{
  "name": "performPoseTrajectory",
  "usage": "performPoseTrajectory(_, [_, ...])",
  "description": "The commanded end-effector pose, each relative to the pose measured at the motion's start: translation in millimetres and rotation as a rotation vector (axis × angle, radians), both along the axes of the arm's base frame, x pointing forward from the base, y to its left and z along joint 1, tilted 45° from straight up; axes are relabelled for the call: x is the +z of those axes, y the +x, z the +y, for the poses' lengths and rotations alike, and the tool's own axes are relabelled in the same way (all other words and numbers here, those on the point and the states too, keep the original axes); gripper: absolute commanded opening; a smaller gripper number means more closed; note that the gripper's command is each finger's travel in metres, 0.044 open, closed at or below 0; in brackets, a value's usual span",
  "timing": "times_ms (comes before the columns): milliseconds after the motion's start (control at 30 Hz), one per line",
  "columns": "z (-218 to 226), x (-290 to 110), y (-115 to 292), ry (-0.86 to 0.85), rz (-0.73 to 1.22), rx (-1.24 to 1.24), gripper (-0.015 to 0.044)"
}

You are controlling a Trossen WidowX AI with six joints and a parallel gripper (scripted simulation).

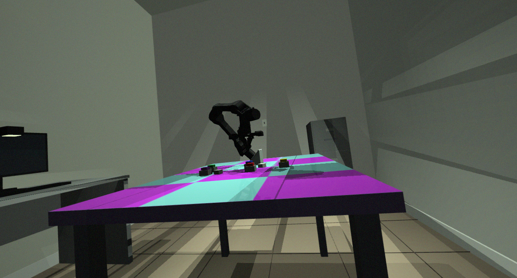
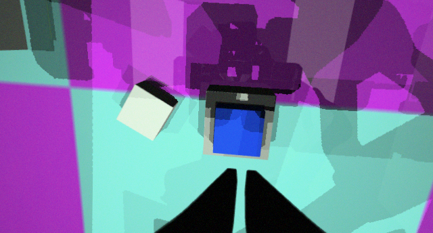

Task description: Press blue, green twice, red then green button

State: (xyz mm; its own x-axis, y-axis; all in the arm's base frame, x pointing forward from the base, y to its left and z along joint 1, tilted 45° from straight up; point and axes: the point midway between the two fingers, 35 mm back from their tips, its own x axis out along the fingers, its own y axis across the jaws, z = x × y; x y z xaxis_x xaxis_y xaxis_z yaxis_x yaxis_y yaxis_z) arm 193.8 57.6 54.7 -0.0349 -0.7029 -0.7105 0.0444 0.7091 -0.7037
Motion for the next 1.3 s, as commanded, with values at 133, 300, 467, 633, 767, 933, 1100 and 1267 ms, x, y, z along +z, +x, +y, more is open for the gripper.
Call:
performPoseTrajectory(133, [19,23,1,0.006,-0.004,-0.001,0.0020])
performPoseTrajectory(300, [-27,73,22,0.055,-0.026,0.048,0.0020])
performPoseTrajectory(467, [-90,133,18,0.038,-0.065,0.088,0.0020])
performPoseTrajectory(633, [-135,175,-6,-0.017,-0.084,0.098,0.0020])
performPoseTrajectory(767, [-135,175,-7,-0.018,-0.084,0.098,0.0020])
performPoseTrajectory(933, [-141,170,-5,-0.017,-0.073,0.085,0.0020])
performPoseTrajectory(1100, [-177,134,-4,-0.008,-0.009,0.000,0.0020])
performPoseTrajectory(1267, [-179,133,-5,-0.008,-0.006,-0.003,0.0020])
